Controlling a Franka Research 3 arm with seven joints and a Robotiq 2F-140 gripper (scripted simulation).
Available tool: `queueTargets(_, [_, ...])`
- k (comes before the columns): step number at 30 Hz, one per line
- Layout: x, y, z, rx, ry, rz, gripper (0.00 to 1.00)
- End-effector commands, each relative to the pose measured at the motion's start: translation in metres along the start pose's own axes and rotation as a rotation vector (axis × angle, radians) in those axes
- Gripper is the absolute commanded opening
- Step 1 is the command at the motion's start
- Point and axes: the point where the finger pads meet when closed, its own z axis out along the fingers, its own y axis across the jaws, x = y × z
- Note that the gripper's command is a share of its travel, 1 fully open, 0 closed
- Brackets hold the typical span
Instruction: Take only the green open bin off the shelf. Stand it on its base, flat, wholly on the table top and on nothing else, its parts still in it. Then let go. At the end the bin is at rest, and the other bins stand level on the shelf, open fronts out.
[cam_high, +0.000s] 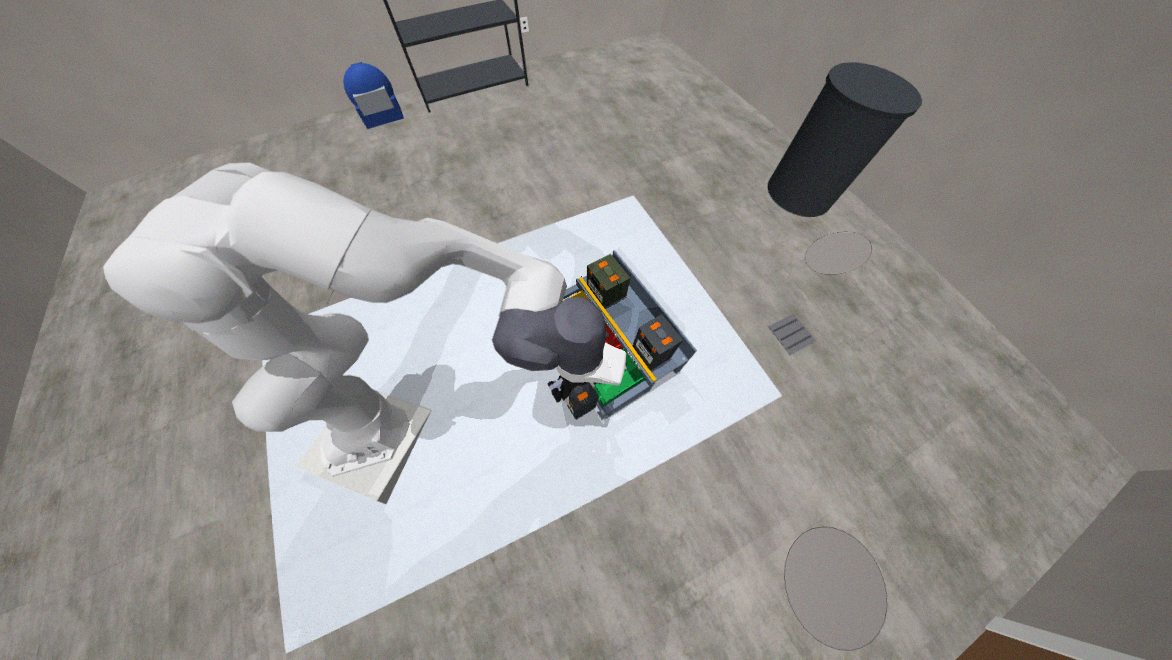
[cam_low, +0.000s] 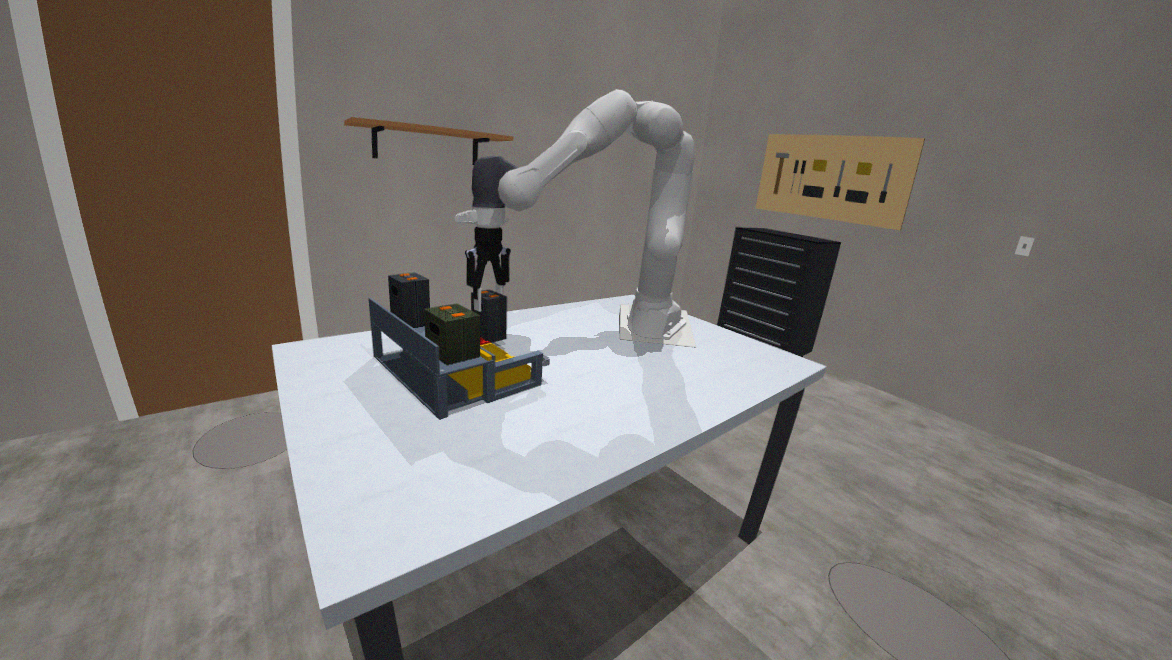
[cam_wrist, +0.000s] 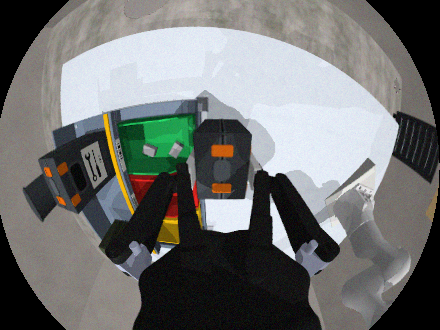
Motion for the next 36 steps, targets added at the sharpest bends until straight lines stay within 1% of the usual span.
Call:
queueTargets(1, [0.0055,-0.0051,-0.0083,0.014,0.017,-0.004,0.00])
queueTargets(6, [0.0055,-0.0051,-0.0083,0.014,0.017,-0.004,0.00])
queueTargets(7, [0.0011,-0.0011,-0.0018,0.003,0.003,-0.001,0.00])
queueTargets(11, [0.0055,-0.0051,-0.0083,0.014,0.017,-0.004,0.00])
queueTargets(23, [0.0055,-0.0051,-0.0083,0.014,0.017,-0.004,0.00])
queueTargets(24, [0.0011,-0.0011,-0.0018,0.003,0.003,-0.001,0.00])
queueTargets(28, [0.0054,-0.0052,-0.0083,0.014,0.017,-0.004,0.00])
queueTargets(36, [0.0054,-0.0052,-0.0083,0.014,0.017,-0.004,0.00])
